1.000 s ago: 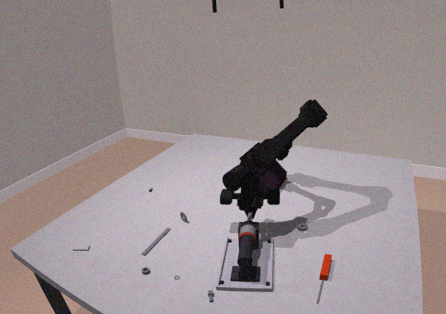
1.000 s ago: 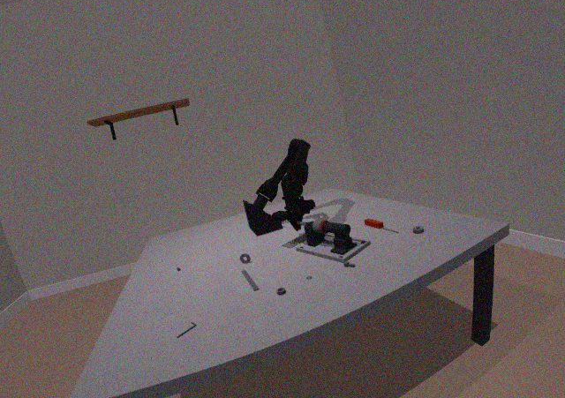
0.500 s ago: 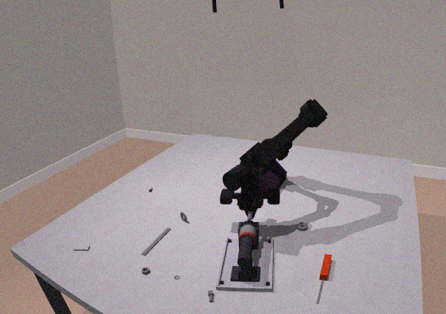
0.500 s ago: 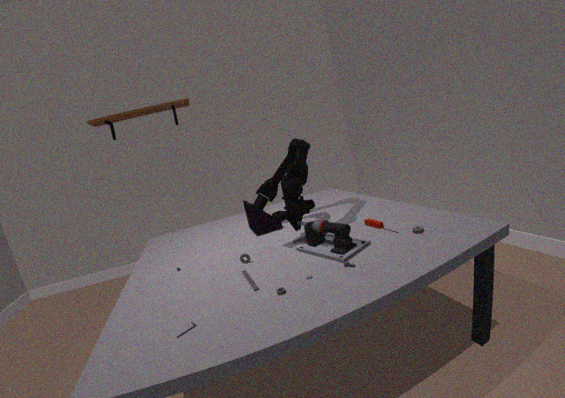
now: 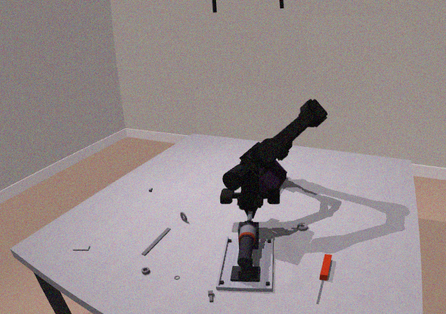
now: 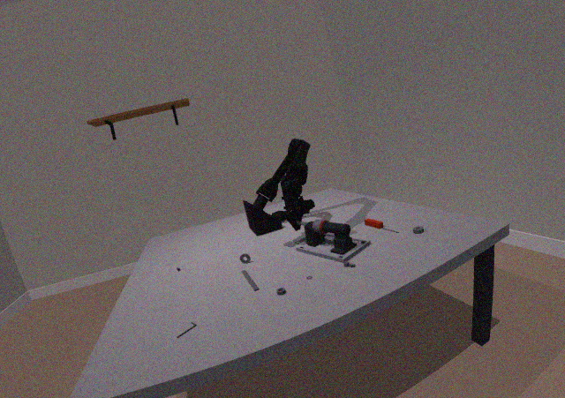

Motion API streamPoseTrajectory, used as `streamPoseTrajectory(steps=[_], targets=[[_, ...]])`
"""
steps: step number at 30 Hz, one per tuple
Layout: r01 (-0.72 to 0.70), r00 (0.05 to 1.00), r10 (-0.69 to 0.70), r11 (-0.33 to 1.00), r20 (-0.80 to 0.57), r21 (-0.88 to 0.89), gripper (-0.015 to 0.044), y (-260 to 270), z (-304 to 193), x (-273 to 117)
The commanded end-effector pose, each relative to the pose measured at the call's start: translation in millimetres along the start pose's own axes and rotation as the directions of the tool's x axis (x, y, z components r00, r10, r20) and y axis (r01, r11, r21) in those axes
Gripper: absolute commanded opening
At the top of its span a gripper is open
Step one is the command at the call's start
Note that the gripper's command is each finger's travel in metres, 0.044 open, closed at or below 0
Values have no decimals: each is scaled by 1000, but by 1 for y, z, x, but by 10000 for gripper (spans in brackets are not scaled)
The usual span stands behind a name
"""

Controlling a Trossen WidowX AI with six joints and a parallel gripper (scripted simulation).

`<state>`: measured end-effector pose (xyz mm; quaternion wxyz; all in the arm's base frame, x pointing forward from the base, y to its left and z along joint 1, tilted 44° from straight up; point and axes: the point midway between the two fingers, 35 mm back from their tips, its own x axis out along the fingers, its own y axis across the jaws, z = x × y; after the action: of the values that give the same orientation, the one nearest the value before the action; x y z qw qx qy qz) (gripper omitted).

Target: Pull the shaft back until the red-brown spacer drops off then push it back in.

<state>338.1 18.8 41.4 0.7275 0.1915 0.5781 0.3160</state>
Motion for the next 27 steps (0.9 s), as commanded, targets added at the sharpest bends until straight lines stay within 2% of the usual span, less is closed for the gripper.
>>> streamPoseTrajectory(steps=[1, 27], targets=[[0, 1000, 0, 1000, -4, -3, 0, 0, -2, 1], [0, 1000, 0, 1000, -4, -3, 0, 0, -5, 1]])
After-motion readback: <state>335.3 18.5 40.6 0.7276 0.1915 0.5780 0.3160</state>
